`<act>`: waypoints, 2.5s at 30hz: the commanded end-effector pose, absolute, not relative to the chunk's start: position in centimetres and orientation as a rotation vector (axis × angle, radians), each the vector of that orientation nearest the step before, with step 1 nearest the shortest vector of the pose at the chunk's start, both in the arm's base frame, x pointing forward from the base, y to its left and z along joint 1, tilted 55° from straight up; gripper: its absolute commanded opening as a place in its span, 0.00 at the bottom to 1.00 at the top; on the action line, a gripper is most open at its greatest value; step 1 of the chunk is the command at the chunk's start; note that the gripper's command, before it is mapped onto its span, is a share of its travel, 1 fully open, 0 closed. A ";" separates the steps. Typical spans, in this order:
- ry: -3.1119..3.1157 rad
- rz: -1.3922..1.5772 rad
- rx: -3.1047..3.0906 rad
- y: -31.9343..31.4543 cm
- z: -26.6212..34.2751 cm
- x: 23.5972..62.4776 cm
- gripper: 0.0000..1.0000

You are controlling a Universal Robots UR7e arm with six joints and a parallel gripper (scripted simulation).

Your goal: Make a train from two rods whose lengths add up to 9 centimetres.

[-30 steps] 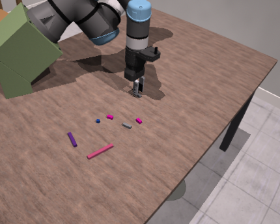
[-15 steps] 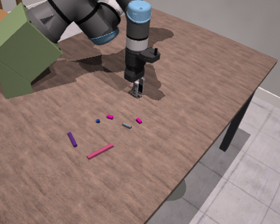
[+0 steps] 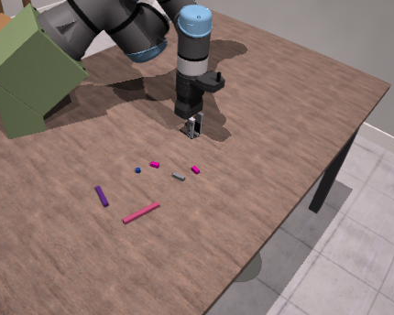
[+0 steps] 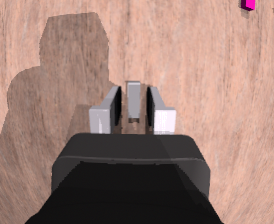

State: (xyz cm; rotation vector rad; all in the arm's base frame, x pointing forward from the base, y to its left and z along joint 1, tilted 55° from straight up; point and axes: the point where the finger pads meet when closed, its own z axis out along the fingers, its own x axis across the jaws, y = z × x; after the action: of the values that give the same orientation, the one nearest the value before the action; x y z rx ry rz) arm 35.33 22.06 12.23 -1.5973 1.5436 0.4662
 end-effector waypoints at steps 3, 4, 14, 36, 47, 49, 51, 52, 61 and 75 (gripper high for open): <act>1.543 0.465 -1.597 22.1 12.2 35.4 0.54; 1.543 0.465 -1.597 22.1 12.2 35.4 0.54; 1.543 0.465 -1.597 22.1 12.2 35.4 0.54; 1.543 0.465 -1.597 22.1 12.2 35.4 0.54; 1.543 0.465 -1.597 22.1 12.2 35.4 0.24; 1.543 0.465 -1.597 22.1 12.2 35.4 0.24; 1.543 0.465 -1.597 22.1 12.2 35.4 0.24; 1.543 0.465 -1.597 22.1 12.2 35.4 0.24; 1.543 0.465 -1.597 22.1 12.2 35.4 0.24; 1.543 0.465 -1.597 22.1 12.2 35.4 0.24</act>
State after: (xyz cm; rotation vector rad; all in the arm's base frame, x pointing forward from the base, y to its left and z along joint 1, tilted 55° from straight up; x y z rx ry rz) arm 35.37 22.14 12.18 -1.5973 1.5436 0.4659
